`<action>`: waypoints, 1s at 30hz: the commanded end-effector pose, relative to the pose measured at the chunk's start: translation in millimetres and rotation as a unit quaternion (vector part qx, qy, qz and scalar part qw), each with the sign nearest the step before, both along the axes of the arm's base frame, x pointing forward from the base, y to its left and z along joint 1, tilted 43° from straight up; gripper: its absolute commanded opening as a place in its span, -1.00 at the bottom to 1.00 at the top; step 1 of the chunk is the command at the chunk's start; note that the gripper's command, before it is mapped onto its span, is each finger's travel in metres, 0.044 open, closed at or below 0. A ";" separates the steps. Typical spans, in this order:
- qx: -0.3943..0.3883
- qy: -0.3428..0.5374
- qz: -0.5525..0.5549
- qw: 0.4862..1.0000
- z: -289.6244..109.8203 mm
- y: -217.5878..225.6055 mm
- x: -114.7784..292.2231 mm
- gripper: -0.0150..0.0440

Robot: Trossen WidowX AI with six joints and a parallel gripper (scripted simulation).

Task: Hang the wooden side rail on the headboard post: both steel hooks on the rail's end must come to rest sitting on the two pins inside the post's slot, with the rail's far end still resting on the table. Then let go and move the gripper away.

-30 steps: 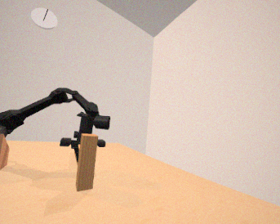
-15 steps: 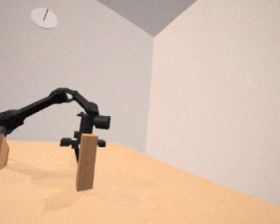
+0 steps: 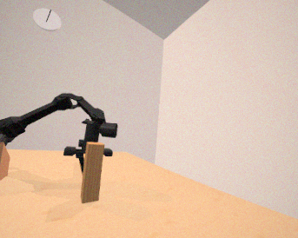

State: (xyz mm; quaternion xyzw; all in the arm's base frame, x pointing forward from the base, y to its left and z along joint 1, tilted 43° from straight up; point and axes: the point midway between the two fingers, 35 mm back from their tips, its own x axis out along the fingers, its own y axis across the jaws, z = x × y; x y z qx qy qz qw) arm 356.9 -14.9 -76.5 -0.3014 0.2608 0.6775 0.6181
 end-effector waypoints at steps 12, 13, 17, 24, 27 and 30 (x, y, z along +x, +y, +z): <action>-0.003 -0.003 -0.004 1.000 -1.1 -4.5 1.6 -0.49; -0.003 -0.003 -0.004 1.000 -1.2 -4.4 1.6 -0.49; -0.003 -0.003 -0.004 1.000 -1.7 -4.0 1.6 -0.49; -0.003 -0.003 -0.004 1.000 -2.5 -3.2 1.5 -0.49; -0.003 -0.003 -0.004 1.000 -2.9 -2.8 1.5 -0.49; -0.003 -0.003 -0.004 1.000 -3.3 -2.5 1.5 -0.49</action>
